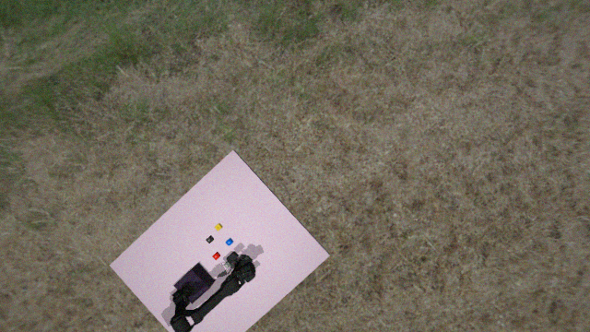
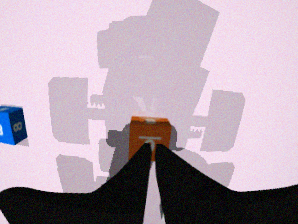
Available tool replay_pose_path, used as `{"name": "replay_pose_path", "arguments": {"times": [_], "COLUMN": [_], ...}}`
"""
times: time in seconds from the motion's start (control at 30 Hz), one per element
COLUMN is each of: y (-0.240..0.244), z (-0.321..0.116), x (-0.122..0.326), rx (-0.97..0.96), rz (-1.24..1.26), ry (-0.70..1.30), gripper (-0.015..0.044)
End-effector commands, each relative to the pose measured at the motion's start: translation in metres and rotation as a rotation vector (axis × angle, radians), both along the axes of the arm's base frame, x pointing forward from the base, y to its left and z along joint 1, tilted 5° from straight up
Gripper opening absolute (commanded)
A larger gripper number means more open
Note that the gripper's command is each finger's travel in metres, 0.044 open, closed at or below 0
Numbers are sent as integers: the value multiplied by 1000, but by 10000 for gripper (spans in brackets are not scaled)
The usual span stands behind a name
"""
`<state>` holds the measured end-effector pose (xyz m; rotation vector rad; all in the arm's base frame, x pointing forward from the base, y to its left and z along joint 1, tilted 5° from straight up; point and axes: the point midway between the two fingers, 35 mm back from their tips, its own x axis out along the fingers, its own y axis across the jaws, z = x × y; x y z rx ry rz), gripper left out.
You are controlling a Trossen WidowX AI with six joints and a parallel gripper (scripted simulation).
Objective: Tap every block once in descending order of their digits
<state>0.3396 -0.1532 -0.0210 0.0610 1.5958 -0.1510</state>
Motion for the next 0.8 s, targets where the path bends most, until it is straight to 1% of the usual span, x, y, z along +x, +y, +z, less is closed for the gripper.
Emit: {"name": "replay_pose_path", "arguments": {"times": [0.0,0.2,0.43,0.53,0.7,0.77], "y": [0,-1,-1,1,1,1], "z": [-9,-18,-19,8,11,24], "x": [-3,-3,-3,-2,-2,0], "rx": [-1,-1,-1,-1,-1,-1], "rz": [6,6,6,5,6,6], "ry": [9,9,9,8,8,8], "gripper": [20,20,20,20,20,20]}}
